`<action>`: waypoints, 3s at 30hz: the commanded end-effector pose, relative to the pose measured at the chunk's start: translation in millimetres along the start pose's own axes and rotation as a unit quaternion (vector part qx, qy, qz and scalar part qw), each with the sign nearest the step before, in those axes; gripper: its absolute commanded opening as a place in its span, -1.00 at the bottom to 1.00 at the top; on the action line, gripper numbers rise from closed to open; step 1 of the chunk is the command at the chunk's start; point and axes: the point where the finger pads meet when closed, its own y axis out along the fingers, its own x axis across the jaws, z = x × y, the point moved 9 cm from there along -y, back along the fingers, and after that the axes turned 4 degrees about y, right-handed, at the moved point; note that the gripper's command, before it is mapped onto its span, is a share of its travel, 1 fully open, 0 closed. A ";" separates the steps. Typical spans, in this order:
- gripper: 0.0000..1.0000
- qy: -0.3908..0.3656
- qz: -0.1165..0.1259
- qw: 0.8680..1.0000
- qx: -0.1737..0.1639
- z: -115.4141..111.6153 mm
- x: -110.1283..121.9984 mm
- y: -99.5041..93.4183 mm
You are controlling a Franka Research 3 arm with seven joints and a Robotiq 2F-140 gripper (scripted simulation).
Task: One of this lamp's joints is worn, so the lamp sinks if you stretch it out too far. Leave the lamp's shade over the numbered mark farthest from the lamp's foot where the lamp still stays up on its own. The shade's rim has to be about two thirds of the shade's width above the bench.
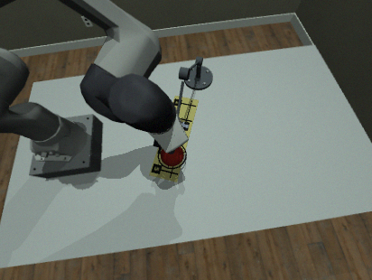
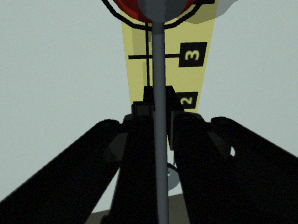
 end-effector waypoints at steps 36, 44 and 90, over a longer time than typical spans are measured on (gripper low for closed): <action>-0.80 -0.007 0.007 1.000 0.000 55.2 -10.4 -2.6; -0.80 -0.007 0.007 1.000 0.000 58.5 -12.8 -4.3; -0.80 -0.007 0.007 1.000 0.000 59.4 -13.4 -4.9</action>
